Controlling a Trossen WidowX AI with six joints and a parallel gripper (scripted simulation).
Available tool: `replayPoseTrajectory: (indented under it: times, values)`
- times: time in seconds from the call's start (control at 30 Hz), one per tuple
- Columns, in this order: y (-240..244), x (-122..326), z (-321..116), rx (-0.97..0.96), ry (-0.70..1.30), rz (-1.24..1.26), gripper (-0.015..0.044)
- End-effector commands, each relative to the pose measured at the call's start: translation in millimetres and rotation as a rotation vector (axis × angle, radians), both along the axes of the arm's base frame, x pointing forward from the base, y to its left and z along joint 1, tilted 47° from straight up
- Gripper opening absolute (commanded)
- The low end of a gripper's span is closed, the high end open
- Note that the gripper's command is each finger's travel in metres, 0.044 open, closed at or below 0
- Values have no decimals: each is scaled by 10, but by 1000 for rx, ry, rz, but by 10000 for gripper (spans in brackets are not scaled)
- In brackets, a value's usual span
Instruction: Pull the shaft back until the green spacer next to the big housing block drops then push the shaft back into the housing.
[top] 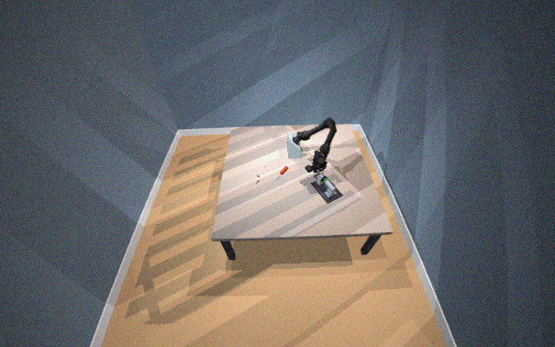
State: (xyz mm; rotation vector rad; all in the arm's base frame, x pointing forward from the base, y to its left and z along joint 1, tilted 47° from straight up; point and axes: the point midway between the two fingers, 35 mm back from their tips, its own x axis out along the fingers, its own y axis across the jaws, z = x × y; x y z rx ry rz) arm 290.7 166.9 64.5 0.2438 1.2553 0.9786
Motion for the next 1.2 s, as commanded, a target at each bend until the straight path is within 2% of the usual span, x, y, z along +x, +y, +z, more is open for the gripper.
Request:
replayPoseTrajectory:
  times: [0.0, 1.17]
  values:
    - [-2, -16, -5, 1, 3, 3, 0]
    - [-13, -42, -16, 1, 3, 3, 0]
